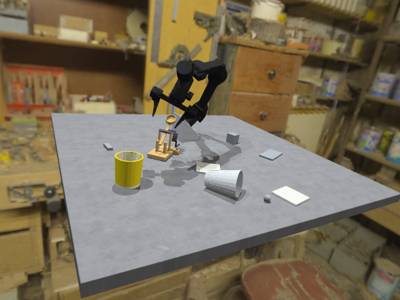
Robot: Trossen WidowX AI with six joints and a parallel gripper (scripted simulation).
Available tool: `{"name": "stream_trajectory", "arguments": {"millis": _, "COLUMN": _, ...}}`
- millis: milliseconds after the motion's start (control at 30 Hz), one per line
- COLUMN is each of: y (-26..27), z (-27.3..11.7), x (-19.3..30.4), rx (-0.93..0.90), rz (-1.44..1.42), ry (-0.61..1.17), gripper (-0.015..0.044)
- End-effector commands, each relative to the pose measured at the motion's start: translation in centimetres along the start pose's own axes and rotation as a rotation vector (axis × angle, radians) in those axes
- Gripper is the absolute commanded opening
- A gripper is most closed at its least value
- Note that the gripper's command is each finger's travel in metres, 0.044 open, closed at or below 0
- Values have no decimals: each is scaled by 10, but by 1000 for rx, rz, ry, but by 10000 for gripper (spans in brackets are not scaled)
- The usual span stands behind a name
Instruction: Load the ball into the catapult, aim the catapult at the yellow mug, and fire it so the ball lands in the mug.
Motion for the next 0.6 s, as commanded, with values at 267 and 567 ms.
{"name": "stream_trajectory", "arguments": {"millis": 267, "y": -49, "z": 0, "x": -37, "rx": -98, "rz": 301, "ry": -182, "gripper": 440}}
{"name": "stream_trajectory", "arguments": {"millis": 567, "y": -85, "z": -6, "x": -51, "rx": -175, "rz": 490, "ry": -283, "gripper": 440}}
Point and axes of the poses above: the point midway between the two fingers, 35 mm back from their tips, its own z axis out along the fingers, its own y axis across the jaws, x = y × z, the point moved 4 cm from there along -z, back along the fingers, and after that the axes turned 11 degrees about z, right-handed, at the moved point
